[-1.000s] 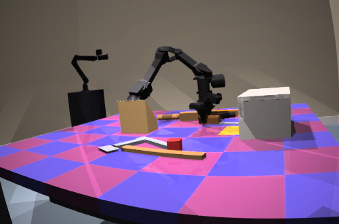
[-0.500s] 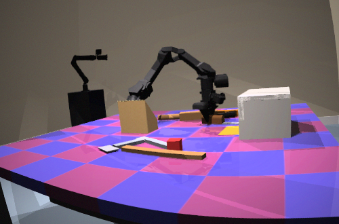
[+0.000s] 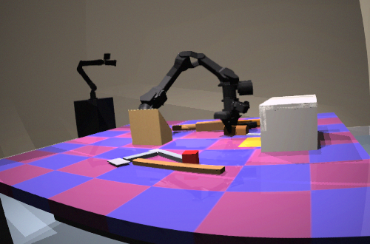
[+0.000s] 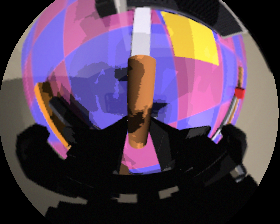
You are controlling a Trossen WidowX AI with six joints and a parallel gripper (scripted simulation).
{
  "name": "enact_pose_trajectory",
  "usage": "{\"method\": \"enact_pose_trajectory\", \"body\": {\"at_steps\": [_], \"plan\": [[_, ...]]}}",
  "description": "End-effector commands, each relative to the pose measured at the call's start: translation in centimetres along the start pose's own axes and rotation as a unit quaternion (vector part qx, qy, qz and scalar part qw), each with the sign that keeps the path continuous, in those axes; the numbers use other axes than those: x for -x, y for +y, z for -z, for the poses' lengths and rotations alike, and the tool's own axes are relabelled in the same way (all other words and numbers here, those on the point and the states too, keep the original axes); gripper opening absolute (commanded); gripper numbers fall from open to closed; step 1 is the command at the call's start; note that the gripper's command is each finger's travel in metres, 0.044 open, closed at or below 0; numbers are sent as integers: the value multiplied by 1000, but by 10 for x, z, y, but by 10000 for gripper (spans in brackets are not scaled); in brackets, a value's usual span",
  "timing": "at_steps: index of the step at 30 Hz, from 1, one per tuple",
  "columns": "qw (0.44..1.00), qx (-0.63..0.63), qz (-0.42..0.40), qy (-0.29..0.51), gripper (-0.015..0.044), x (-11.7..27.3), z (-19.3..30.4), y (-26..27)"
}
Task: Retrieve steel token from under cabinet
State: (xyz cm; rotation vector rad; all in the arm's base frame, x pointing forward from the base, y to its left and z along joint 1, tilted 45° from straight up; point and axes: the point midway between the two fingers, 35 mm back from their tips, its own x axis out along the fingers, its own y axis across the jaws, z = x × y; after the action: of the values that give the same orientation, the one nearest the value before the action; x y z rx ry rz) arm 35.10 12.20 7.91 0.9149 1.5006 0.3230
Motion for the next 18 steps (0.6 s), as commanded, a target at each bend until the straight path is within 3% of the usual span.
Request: {"method": "enact_pose_trajectory", "body": {"at_steps": [1,18], "plan": [[1000,2,-1,-1,0,0,-7,0],[1000,2,-1,-1,0,0,-26,0]]}}
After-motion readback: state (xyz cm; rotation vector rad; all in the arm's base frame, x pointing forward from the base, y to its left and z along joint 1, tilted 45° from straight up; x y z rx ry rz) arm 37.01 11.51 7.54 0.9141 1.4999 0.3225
